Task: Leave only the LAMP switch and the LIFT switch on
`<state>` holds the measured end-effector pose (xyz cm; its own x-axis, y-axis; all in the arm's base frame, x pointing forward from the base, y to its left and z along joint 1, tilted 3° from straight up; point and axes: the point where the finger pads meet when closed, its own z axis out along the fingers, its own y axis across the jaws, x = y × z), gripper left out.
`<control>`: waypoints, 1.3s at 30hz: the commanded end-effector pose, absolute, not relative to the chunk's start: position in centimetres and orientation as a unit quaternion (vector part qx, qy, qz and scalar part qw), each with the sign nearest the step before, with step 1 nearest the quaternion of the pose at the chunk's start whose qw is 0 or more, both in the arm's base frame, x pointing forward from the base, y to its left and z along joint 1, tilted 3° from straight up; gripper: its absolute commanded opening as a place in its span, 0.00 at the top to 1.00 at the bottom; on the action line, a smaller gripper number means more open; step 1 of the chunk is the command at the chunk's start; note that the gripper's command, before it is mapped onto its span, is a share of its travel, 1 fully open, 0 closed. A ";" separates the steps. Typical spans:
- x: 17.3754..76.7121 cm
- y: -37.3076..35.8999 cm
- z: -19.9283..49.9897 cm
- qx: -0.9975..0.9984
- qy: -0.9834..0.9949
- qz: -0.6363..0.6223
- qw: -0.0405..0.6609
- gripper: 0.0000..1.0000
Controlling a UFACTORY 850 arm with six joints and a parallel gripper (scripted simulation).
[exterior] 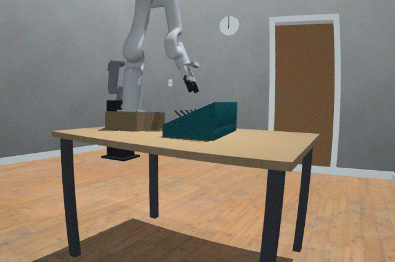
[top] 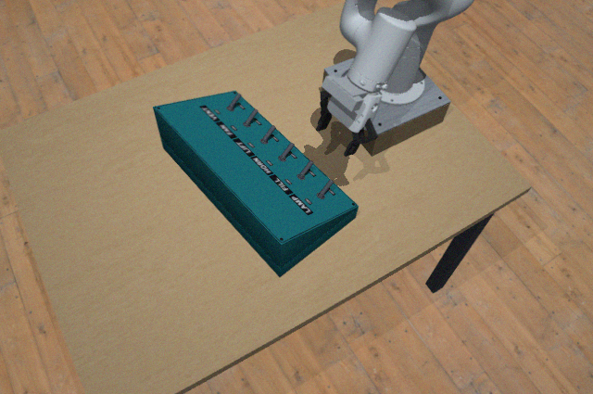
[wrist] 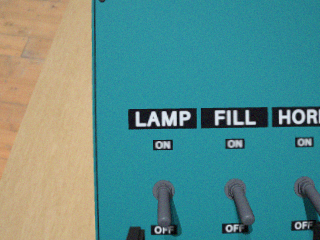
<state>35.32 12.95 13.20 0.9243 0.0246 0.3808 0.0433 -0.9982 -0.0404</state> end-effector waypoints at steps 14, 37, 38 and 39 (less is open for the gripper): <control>37.5 13.3 8.1 -0.980 -0.018 -0.196 0.028 0.00; 37.6 13.3 8.1 -0.980 -0.018 -0.196 0.028 0.00; 37.6 13.3 8.1 -0.980 -0.018 -0.196 0.028 0.00; 37.6 13.3 8.1 -0.980 -0.018 -0.196 0.028 0.00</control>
